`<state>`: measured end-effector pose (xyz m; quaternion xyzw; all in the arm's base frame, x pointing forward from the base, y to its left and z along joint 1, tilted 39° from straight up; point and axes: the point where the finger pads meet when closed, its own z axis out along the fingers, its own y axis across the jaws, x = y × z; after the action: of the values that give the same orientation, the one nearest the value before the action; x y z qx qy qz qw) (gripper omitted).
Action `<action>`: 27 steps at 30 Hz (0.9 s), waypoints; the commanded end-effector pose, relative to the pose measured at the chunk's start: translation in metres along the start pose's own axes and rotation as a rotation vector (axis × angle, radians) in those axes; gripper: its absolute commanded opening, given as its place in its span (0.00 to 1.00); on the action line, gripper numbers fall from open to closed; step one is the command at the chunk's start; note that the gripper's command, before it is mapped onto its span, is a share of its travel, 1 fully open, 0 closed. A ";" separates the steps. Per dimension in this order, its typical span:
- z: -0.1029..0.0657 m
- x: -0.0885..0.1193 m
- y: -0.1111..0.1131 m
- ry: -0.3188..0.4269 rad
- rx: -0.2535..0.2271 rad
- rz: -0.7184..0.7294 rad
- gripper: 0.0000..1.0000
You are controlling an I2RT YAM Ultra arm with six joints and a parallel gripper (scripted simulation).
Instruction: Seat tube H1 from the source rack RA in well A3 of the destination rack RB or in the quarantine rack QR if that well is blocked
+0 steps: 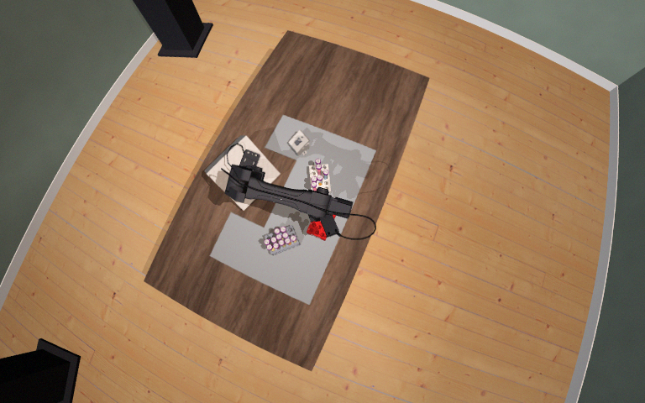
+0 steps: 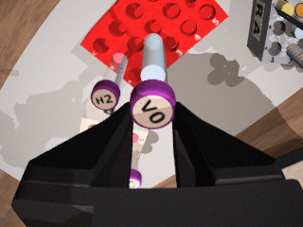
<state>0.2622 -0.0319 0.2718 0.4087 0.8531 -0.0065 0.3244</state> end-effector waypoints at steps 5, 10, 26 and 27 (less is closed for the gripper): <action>-0.013 -0.014 0.005 -0.042 -0.042 0.017 0.00; -0.008 -0.007 0.002 -0.033 -0.036 0.009 0.00; 0.000 -0.002 -0.001 -0.023 -0.026 0.003 0.00; -0.003 -0.006 0.001 -0.033 -0.039 0.009 0.00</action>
<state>0.2654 -0.0334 0.2664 0.4090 0.8529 -0.0066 0.3244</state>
